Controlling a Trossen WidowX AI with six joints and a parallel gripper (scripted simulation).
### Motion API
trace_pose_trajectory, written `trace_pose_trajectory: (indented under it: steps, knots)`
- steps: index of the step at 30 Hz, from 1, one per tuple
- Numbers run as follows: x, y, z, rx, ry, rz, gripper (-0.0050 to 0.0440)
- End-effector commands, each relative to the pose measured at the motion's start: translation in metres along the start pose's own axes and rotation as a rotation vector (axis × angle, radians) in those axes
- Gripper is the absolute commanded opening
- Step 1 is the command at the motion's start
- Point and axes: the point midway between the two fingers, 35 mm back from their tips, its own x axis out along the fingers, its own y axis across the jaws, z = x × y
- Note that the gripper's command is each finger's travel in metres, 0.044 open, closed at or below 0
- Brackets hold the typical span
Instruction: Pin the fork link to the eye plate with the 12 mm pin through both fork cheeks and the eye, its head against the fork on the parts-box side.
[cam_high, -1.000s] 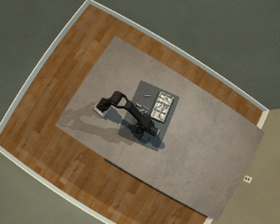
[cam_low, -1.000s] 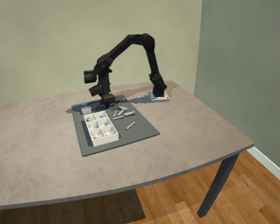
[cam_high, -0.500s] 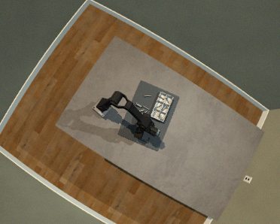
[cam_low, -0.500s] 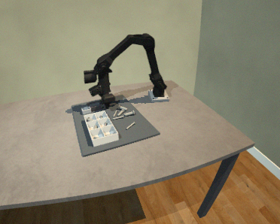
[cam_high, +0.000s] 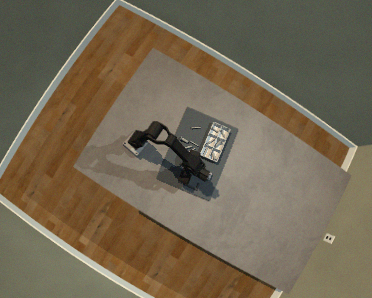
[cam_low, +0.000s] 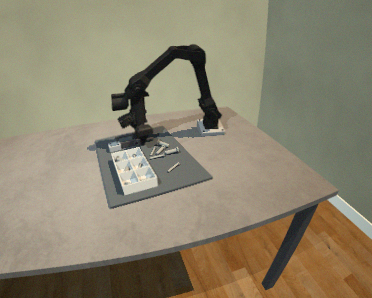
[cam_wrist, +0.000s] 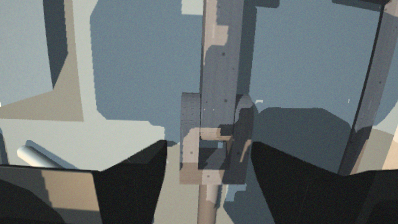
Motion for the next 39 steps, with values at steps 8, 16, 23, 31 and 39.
trace_pose_trajectory:
  steps: [8,16,23,31,39]
  knots:
    - [-0.003,0.001,0.001,0.000,-0.011,-0.001,0.0250]
    - [-0.003,0.001,0.001,0.000,-0.011,-0.001,0.0250]
    - [-0.005,0.001,0.002,-0.001,-0.015,-0.002,0.0250]
    - [-0.015,0.001,0.007,-0.007,-0.040,-0.006,0.0250]
    - [-0.022,0.001,0.007,-0.009,-0.040,-0.006,0.0250]
